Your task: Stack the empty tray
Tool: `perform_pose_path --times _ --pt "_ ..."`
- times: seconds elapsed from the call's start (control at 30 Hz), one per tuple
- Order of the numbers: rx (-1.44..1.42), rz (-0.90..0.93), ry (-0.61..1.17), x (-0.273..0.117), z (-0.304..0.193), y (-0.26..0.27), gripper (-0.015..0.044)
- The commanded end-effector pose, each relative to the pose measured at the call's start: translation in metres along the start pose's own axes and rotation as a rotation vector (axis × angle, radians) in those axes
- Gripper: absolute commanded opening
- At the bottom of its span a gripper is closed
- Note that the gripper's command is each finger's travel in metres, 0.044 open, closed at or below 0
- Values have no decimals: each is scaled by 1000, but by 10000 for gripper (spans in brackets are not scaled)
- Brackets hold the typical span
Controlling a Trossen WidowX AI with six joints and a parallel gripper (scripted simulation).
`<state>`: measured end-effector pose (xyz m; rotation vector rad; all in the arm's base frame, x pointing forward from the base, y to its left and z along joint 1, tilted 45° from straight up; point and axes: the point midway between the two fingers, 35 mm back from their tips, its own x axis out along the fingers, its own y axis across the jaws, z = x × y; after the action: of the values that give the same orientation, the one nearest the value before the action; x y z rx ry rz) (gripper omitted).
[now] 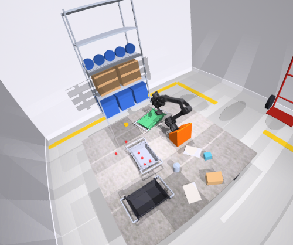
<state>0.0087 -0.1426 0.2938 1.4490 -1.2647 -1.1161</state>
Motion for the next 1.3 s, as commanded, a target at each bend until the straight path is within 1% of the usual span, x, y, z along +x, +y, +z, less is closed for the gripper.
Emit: perform_pose_path --times 0.0,0.2,0.37,0.4,0.43,0.5,0.53,0.73,0.8,0.97,1.13,1.27 --pt "0 0 0 0 0 0 374" --pt "0 0 0 -1 0 1 216" --pt "-2 0 0 -18 -2 16 85" --pt "-3 1 0 -23 -3 21 84" --pt "-5 -14 5 -11 -2 9 84" --pt "-66 -77 63 -1 -13 6 84" --pt "-115 -122 103 5 -21 3 84" --pt "-498 -309 207 35 -53 -6 84" --pt "-625 -353 273 46 -72 -13 84" --pt "-854 -413 381 59 -106 -26 84" --pt "-1210 -478 514 68 -149 -51 84" --pt "-1456 -493 614 68 -186 -73 84"
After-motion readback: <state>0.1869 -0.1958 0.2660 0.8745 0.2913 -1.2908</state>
